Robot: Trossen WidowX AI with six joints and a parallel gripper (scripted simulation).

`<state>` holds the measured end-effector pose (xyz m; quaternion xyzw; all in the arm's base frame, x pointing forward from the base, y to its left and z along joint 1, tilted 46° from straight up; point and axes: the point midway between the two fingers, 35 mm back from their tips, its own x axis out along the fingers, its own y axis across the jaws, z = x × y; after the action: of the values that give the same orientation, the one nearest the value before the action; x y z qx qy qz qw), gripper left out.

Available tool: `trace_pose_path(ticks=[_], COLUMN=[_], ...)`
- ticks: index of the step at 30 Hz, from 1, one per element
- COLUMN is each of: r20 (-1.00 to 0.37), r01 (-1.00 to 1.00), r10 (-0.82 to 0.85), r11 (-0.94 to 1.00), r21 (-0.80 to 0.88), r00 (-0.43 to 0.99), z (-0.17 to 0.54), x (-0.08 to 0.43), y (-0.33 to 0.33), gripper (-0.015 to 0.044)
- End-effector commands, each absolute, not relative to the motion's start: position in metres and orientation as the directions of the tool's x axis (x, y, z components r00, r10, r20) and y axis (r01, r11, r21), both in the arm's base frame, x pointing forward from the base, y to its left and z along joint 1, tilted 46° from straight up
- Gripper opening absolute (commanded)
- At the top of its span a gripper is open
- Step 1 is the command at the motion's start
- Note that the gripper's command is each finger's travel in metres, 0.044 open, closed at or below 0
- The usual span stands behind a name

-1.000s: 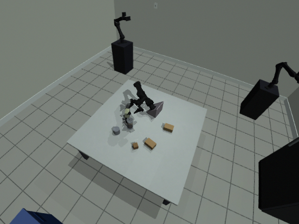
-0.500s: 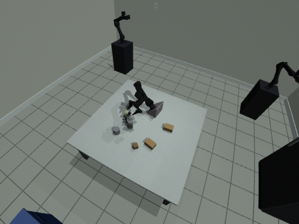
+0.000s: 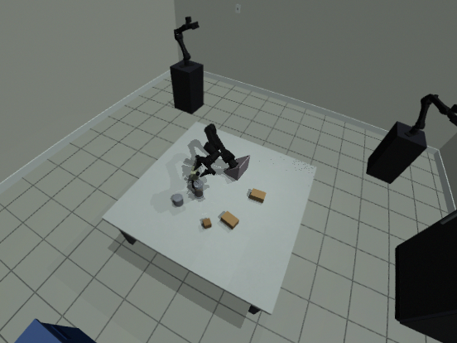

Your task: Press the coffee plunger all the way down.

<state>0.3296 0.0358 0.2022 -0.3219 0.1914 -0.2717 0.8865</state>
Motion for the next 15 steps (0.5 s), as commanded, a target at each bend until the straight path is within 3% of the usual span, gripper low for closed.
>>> trace_pose_path(ticks=[1,5,15], r20=[-0.168,-0.168,-0.168], r01=[0.350,0.350,0.350], r10=[-0.602,-0.602,-0.602], r11=[0.644,0.644,0.644], r21=[-0.680,-0.680,-0.680], r00=[0.781,0.781,0.781], z=[0.2001,0.2001,0.2001], x=[0.3299,0.3299,0.3299], y=[0.0354,0.0354,0.0354], gripper=[0.0230,0.0125,0.0124])
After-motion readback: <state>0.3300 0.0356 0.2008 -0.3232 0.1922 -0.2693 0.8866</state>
